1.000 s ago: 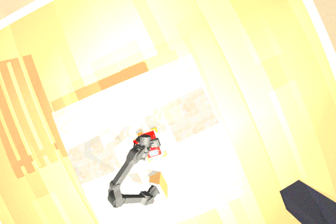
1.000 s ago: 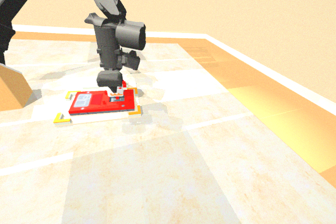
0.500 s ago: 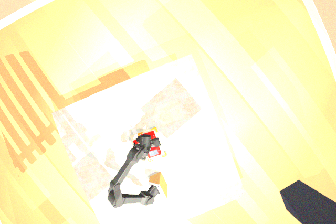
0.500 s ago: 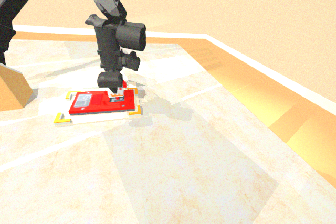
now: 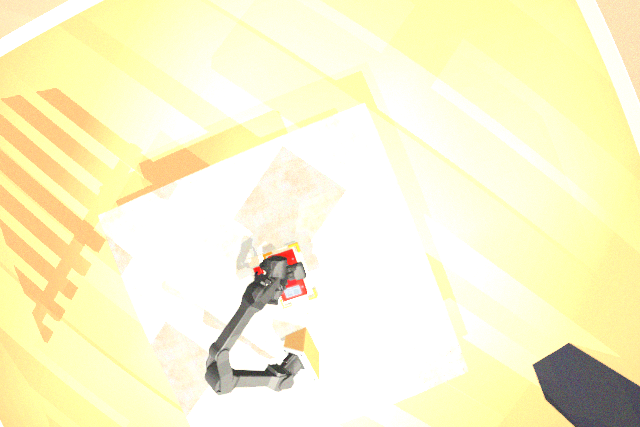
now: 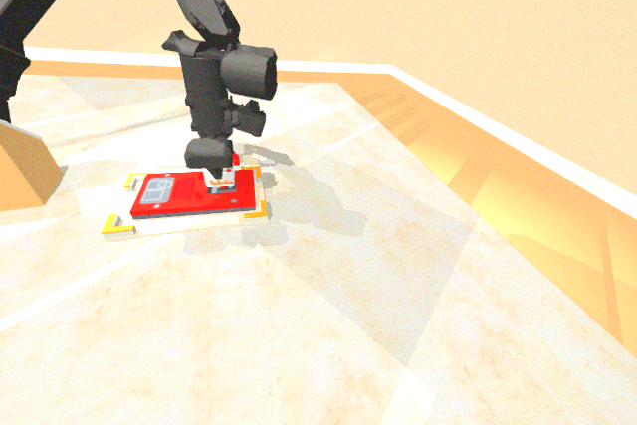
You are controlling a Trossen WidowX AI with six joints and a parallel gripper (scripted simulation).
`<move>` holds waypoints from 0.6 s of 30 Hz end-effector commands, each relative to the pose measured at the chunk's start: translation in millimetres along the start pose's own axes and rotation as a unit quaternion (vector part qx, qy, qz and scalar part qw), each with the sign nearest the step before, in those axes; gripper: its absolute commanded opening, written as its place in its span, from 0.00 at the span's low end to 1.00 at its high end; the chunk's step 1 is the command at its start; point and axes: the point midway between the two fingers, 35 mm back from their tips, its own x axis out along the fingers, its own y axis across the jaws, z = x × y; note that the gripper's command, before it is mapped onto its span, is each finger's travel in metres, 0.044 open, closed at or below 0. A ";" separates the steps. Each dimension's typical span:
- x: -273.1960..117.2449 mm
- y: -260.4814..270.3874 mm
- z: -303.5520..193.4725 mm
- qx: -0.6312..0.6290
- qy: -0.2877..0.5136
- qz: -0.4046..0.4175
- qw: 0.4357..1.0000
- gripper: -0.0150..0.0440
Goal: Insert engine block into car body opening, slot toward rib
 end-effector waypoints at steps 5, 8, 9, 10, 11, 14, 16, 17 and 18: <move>2.5 -0.3 0.2 0.001 -0.001 0.000 1.000 0.52; 3.4 -0.3 0.2 0.002 -0.001 0.000 1.000 0.52; 3.7 -0.3 0.2 0.002 -0.001 0.000 1.000 0.52; 4.0 -0.3 0.2 0.002 -0.001 0.000 1.000 0.52; 4.2 -0.3 0.2 0.002 -0.001 0.000 1.000 0.52; 5.1 -0.3 0.2 0.002 -0.001 0.000 1.000 0.52; 5.7 -0.3 0.2 0.002 -0.001 0.000 1.000 0.52; 6.0 -0.3 0.2 0.002 -0.001 0.000 1.000 0.52; 6.3 -0.3 0.2 0.002 -0.001 0.000 1.000 0.52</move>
